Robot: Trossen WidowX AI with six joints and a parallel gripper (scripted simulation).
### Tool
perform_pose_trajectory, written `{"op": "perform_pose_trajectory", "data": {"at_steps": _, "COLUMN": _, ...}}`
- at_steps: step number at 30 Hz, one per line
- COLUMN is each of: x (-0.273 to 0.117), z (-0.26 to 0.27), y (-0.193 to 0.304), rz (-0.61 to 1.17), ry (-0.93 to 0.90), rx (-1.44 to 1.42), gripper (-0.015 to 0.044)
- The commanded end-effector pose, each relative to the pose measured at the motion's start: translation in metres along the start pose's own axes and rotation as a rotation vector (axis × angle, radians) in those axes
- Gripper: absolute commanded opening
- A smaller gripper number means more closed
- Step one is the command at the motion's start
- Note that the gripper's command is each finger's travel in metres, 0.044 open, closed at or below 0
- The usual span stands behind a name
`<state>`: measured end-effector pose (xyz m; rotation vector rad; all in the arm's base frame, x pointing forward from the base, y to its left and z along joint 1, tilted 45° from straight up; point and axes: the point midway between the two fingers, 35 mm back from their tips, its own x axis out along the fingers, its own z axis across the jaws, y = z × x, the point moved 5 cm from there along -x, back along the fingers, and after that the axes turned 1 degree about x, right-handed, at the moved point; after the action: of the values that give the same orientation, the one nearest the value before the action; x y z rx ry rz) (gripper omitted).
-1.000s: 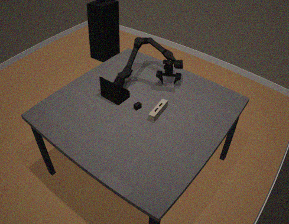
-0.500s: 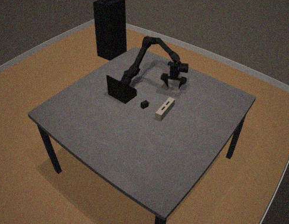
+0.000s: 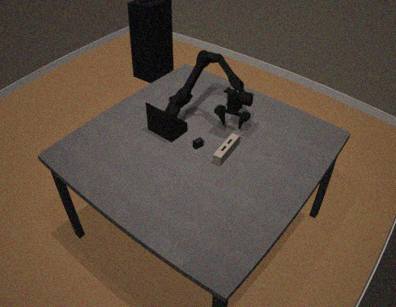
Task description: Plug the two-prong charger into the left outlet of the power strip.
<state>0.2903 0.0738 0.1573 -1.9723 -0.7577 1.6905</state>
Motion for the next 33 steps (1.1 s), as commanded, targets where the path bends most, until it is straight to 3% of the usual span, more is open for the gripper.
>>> {"op": "perform_pose_trajectory", "data": {"at_steps": 1, "x": -0.001, "z": 0.002, "y": 0.013, "rz": 0.012, "ry": 0.000, "rx": 0.058, "gripper": 0.0440}}
{"op": "perform_pose_trajectory", "data": {"at_steps": 33, "x": -0.002, "z": 0.069, "y": 0.141, "rz": 0.048, "ry": -0.059, "rx": 0.315, "gripper": 0.0440}}
